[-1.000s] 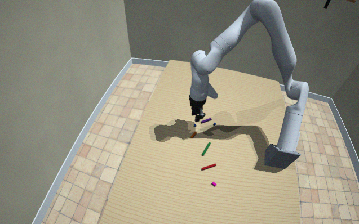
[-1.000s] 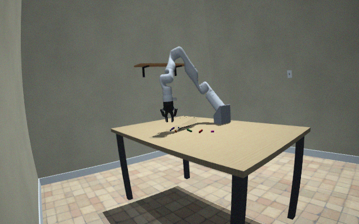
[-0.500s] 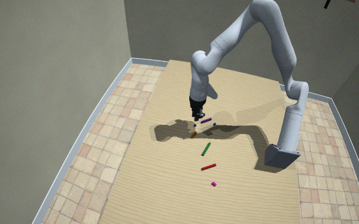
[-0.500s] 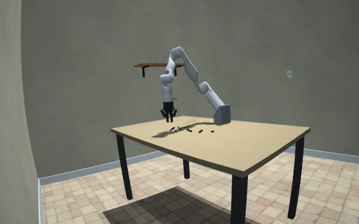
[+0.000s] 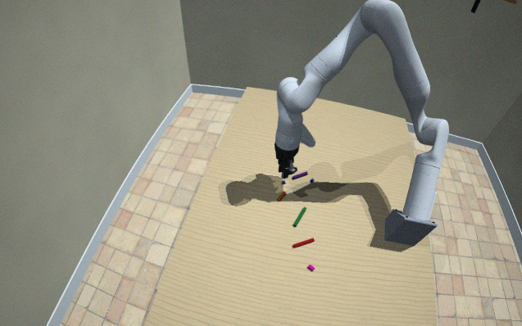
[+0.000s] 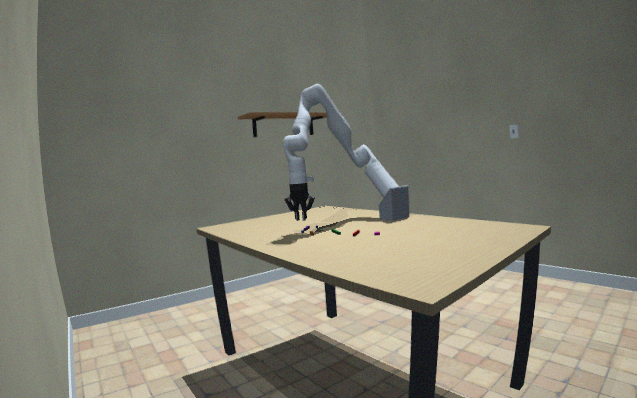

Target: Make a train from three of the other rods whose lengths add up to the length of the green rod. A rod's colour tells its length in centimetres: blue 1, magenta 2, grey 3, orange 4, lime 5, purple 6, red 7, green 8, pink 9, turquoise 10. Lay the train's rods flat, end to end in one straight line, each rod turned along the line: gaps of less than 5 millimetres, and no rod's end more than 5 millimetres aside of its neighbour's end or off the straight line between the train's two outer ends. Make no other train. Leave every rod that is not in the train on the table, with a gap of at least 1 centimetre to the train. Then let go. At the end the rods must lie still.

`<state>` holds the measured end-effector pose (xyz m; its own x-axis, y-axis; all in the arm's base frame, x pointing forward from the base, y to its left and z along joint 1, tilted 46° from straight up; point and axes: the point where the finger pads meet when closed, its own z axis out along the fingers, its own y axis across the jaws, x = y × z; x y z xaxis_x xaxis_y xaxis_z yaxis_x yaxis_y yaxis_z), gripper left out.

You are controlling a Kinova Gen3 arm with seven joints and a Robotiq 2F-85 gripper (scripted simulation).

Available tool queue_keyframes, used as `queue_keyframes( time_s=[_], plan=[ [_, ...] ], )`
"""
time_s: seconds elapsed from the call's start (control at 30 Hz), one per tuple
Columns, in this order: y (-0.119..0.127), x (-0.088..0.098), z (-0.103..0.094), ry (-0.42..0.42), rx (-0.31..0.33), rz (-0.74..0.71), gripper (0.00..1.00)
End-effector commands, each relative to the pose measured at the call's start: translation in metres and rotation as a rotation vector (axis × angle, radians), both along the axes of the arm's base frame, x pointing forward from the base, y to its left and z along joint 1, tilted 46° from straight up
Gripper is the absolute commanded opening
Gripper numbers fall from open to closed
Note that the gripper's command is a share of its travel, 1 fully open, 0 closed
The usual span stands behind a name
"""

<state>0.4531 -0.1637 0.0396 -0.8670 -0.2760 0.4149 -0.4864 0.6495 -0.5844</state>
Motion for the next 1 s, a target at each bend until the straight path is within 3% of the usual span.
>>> queue_keyframes(
  time_s=[0.0,0.97],
  plan=[
    [-0.004,-0.001,-0.003,0.003,-0.002,-0.003,0.24],
    [-0.026,-0.004,-0.025,0.003,-0.002,-0.003,0.24]
  ],
)
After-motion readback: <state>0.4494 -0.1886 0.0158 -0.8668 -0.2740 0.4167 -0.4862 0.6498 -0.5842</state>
